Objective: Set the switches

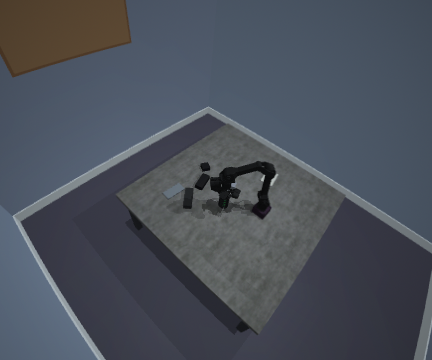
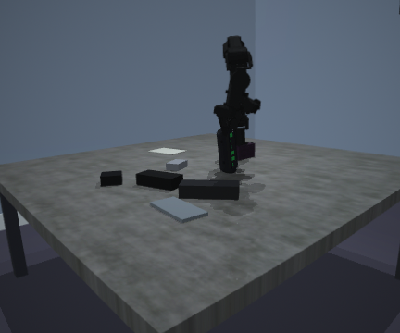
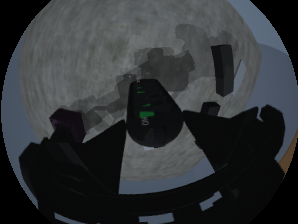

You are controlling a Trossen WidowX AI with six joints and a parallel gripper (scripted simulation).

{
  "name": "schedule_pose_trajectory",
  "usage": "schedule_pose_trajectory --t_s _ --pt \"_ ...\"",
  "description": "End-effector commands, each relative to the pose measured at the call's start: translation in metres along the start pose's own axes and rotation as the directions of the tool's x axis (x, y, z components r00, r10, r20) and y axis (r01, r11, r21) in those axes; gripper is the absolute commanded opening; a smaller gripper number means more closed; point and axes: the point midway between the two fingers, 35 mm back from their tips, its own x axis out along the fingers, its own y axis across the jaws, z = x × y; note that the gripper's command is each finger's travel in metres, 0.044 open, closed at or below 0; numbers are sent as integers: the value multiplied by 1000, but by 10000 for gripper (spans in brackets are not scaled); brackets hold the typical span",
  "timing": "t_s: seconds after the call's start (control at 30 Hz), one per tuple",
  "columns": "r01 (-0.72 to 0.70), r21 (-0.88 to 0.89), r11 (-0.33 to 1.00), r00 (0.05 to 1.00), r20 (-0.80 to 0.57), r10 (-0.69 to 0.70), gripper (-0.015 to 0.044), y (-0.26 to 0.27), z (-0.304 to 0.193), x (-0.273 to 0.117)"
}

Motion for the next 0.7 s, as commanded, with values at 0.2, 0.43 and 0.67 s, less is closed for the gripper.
schedule_pose_trajectory --t_s 0.2,0.43,0.67 --pt "-13 -1 1000 999 36 13 338 1 12 2" --pt "-13 -1 1000 998 53 13 338 1 18 2" --pt "-13 -1 1000 997 70 13 338 1 23 1"
